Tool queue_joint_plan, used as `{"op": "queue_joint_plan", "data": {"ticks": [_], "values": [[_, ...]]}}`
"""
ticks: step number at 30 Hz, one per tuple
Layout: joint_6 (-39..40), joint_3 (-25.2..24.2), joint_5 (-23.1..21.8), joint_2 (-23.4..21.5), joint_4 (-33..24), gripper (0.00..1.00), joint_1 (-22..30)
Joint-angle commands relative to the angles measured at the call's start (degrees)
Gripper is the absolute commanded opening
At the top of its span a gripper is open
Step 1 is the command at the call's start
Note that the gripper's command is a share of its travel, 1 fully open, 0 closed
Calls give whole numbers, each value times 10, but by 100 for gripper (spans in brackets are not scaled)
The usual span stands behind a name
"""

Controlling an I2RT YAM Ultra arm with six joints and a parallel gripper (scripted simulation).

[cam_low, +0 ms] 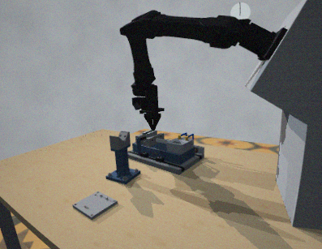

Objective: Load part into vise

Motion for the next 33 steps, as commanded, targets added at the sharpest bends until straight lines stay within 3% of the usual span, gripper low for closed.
{"op": "queue_joint_plan", "data": {"ticks": [1,10,12,22,25,26,33], "values": [[4,-19,-8,-16,3,0,0],[-7,-14,-15,12,-9,0,-16],[-10,13,-18,16,-8,0,-20],[-24,31,-31,35,-14,0,-38],[-24,32,-32,36,-15,0,-38],[-25,33,-32,16,-12,0,-39],[-26,36,-33,27,-15,0,-40]]}}
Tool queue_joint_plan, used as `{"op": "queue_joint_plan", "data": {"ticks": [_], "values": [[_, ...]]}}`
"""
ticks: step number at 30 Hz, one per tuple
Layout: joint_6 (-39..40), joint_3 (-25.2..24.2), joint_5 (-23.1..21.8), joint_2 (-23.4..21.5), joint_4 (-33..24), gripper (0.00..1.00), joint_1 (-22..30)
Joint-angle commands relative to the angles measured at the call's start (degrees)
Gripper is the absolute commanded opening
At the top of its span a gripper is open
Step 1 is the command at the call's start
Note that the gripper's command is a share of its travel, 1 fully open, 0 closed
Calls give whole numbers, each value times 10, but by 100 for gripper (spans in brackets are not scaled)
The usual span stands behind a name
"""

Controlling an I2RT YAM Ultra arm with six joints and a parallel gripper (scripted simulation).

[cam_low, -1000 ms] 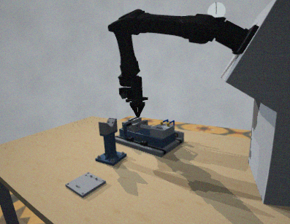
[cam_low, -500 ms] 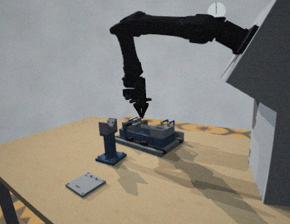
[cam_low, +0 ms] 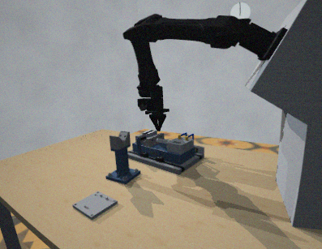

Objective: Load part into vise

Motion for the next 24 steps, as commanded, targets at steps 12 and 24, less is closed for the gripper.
{"op": "queue_joint_plan", "data": {"ticks": [12,24], "values": [[-10,14,-9,-26,-13,0,-20],[-25,-25,-26,-59,-43,0,-41]]}}
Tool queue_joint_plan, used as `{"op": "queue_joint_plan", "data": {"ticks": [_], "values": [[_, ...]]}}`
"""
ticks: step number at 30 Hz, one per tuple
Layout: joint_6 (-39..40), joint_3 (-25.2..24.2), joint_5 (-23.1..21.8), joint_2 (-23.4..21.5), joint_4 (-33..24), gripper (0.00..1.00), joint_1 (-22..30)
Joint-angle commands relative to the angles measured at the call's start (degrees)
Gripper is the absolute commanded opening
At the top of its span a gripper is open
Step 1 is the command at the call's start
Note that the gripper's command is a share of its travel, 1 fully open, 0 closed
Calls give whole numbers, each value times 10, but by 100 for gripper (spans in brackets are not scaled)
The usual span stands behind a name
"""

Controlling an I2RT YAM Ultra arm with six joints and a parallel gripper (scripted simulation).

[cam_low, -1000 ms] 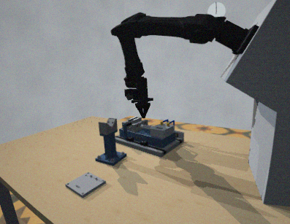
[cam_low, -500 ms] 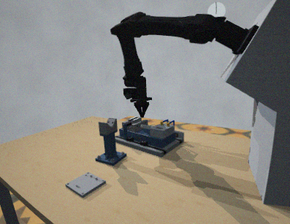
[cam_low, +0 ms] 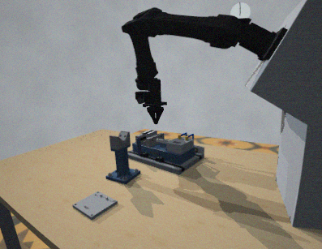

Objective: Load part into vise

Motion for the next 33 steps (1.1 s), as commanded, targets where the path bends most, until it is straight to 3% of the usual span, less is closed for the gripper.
{"op": "queue_joint_plan", "data": {"ticks": [1,17,33], "values": [[-11,-19,-11,-19,-17,0,-18],[-32,-32,-29,-54,-52,0,-43],[-33,-33,-30,-46,-50,0,-45]]}}
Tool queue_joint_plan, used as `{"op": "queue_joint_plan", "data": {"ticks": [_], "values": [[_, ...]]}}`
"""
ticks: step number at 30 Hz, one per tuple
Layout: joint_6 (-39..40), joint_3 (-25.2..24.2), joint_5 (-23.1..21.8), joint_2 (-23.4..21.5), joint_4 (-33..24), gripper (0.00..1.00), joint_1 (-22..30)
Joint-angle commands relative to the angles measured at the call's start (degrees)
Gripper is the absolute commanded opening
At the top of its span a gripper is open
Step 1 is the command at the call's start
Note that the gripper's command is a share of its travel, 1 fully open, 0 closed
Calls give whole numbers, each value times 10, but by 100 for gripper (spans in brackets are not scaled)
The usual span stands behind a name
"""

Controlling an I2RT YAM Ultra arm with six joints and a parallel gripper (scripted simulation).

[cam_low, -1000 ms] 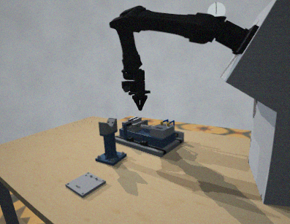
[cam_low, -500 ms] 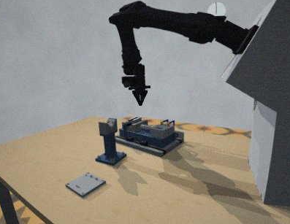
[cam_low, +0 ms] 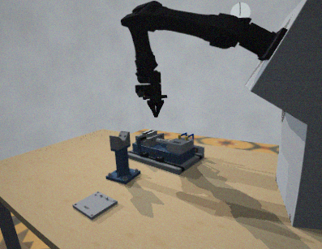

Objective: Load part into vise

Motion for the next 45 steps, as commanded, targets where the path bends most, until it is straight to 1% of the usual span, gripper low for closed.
{"op": "queue_joint_plan", "data": {"ticks": [1,5,8,10,15,18,20,21,25,26,27,30,31,32,35,37,38,40,45], "values": [[-5,-16,-5,-4,-3,0,-15],[-1,-16,-5,-6,-2,0,-15],[22,-19,-1,-16,7,0,-14],[53,-22,3,-19,7,0,-11],[185,-35,7,-31,2,0,9],[241,-47,10,-39,8,0,13],[241,-47,10,-39,8,0,13],[288,-57,12,-45,13,0,9],[377,-72,16,-56,18,0,22],[386,-76,17,-58,22,0,23],[418,-80,18,-61,22,0,25],[481,-92,21,-70,28,0,29],[488,-96,22,-72,33,0,30],[521,-100,23,-75,33,0,32],[583,-113,26,-83,39,0,37],[583,-113,26,-83,39,0,37],[596,-123,30,-89,51,0,38],[667,-130,31,-95,48,0,42],[765,-150,36,-108,60,0,50]]}}
